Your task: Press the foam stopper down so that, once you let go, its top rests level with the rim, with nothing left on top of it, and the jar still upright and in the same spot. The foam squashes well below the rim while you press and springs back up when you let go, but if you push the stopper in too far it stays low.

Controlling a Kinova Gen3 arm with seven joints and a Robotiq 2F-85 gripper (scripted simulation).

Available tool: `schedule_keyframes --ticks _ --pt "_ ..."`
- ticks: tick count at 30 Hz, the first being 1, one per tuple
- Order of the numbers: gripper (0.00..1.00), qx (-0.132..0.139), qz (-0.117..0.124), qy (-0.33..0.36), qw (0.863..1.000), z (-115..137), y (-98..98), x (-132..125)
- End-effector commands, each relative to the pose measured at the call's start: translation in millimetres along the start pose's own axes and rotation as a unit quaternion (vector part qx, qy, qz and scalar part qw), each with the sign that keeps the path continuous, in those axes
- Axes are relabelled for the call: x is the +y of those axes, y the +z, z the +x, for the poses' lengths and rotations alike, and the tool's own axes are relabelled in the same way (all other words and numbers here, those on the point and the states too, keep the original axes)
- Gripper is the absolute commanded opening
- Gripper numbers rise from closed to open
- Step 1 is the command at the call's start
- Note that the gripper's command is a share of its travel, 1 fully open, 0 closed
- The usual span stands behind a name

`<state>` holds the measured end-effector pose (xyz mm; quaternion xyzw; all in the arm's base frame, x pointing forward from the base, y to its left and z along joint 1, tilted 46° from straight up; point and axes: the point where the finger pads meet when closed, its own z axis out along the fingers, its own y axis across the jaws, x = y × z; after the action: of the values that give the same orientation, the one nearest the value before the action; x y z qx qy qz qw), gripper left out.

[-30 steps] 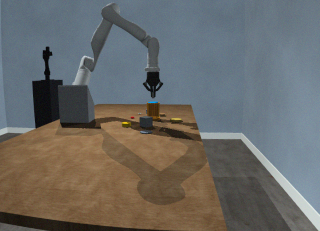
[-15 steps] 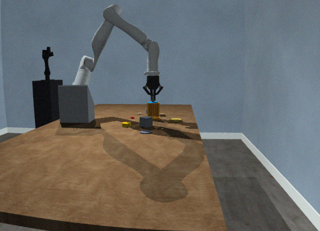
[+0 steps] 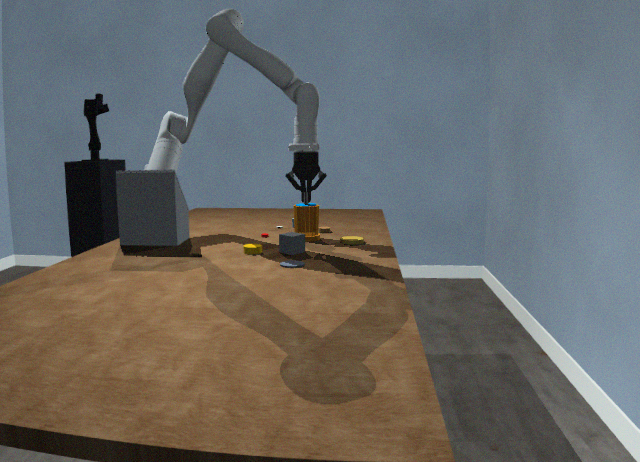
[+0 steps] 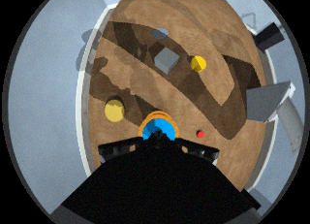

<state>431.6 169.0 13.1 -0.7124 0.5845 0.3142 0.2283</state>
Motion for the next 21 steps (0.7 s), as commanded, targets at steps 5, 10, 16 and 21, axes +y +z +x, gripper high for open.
schedule_keyframes --ticks 5,10,16,21 --pt "0.0 0.0 0.001 0.0 1.0 0.1 0.3 -0.4" --pt "0.0 0.0 0.001 0.0 1.0 0.1 1.7 -0.4" --pt "0.0 0.0 0.001 0.0 1.0 0.1 4.0 -0.4" --pt "0.0 0.0 0.001 0.0 1.0 0.1 5.4 -0.4"
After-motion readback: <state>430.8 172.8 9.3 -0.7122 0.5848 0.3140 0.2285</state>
